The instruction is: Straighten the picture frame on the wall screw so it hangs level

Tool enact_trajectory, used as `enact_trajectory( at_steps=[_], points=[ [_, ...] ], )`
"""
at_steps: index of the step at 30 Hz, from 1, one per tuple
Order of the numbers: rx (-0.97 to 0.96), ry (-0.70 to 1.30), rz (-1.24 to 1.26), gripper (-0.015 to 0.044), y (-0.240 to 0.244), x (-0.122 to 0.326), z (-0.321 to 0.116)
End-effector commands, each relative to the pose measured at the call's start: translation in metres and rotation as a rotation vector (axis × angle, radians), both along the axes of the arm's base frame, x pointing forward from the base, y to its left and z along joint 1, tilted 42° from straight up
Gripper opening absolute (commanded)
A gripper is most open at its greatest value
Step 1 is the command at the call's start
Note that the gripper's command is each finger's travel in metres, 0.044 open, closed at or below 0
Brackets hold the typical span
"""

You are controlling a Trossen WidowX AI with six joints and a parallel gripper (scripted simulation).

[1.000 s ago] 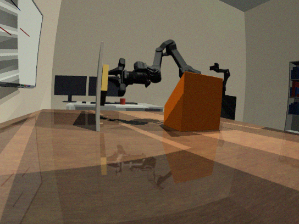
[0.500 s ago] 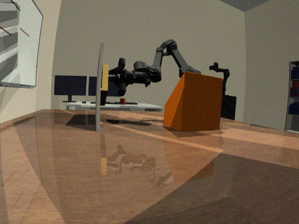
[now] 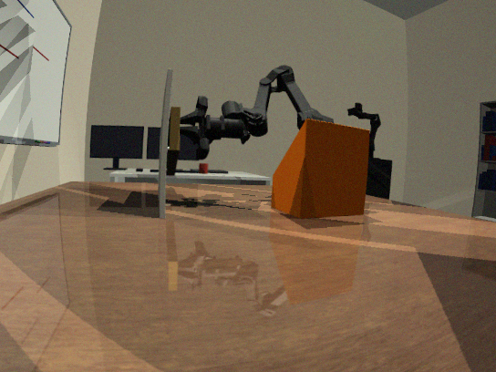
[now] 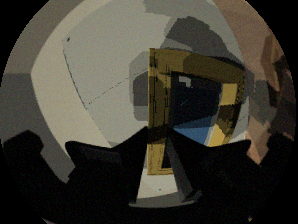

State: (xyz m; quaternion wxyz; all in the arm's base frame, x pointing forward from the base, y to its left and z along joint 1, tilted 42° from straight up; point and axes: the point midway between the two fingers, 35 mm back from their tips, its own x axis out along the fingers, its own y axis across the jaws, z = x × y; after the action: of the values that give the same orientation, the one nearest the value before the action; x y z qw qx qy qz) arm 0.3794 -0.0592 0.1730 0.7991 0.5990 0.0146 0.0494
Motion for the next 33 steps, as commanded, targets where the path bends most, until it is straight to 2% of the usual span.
enact_trajectory(
  at_steps=[1,33],
  points=[
    [-0.008,-0.007,0.004,0.0,0.0011,0.0003,0.0027],
    [-0.008,-0.007,0.004,0.0,0.0022,0.0001,0.0064]
  ],
)
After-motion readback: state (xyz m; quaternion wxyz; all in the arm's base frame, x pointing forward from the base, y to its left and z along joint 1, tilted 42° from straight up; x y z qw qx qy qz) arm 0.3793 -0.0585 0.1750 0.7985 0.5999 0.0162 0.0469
